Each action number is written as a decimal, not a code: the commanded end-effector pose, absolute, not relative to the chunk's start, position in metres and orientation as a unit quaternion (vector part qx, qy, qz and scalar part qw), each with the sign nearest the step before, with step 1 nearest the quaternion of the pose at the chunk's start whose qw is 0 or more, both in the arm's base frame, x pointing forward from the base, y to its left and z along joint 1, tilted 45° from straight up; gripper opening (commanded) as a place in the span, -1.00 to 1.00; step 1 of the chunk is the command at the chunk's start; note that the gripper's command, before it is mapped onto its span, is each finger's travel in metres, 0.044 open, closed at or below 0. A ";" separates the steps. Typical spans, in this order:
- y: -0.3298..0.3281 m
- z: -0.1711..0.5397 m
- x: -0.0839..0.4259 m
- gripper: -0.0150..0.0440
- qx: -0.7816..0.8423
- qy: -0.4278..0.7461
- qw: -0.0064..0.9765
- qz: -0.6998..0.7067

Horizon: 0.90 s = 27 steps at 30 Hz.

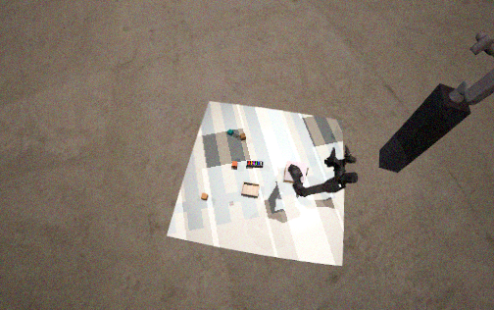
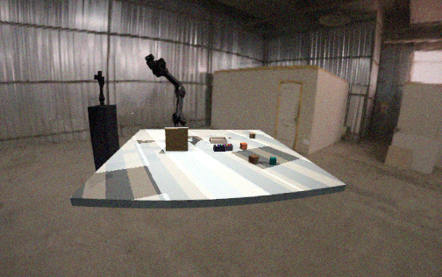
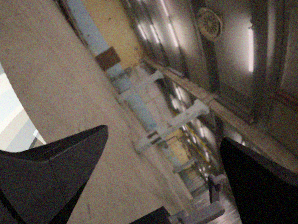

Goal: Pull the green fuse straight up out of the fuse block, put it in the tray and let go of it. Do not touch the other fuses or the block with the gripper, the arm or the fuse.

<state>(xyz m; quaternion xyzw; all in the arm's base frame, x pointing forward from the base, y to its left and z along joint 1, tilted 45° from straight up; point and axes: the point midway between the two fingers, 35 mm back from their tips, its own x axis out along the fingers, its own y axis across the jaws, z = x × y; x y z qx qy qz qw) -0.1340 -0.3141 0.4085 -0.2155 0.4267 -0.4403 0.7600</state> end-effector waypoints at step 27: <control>-0.359 0.192 0.186 -0.25 -0.285 0.359 0.884 0.088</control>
